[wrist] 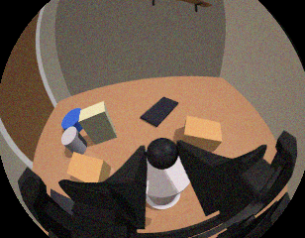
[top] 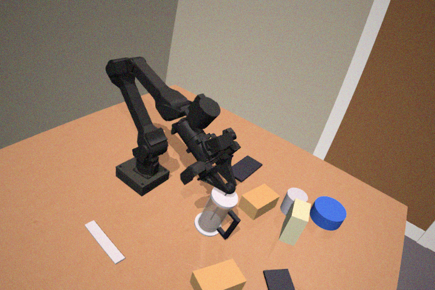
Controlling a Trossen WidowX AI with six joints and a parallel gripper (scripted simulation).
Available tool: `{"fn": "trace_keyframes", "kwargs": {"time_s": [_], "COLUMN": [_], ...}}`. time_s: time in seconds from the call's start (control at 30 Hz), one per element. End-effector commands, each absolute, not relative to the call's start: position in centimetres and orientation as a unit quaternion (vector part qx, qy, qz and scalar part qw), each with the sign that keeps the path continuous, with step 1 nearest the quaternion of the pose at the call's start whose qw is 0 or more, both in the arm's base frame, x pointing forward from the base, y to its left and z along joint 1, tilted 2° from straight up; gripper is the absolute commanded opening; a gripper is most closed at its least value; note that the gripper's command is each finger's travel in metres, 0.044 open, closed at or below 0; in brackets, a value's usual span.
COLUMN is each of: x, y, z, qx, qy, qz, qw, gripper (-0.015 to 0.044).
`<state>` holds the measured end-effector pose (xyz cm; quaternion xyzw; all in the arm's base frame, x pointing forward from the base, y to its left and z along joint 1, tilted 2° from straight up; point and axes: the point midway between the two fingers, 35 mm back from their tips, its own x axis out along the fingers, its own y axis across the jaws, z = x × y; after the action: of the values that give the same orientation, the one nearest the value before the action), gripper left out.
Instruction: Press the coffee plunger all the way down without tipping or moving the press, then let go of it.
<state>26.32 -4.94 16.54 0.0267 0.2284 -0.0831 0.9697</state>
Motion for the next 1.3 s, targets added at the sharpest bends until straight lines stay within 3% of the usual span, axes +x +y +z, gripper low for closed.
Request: {"fn": "trace_keyframes", "kwargs": {"time_s": [0.0, 0.43, 0.83, 1.0, 1.27], "x": [26.4, 26.4, 26.4, 26.3, 23.1], "y": [-4.9, -4.9, -4.9, -5.0, -4.6], "z": [16.2, 16.5, 16.5, 17.1, 23.9], "qx": [0.03, 0.027, 0.027, 0.027, 0.03], "qy": [0.237, 0.229, 0.229, 0.23, 0.237], "qz": [-0.084, -0.083, -0.083, -0.083, -0.084], "qw": [0.968, 0.969, 0.969, 0.969, 0.967], "gripper": [0.0123, 0.0123, 0.0438, 0.044, 0.044]}}
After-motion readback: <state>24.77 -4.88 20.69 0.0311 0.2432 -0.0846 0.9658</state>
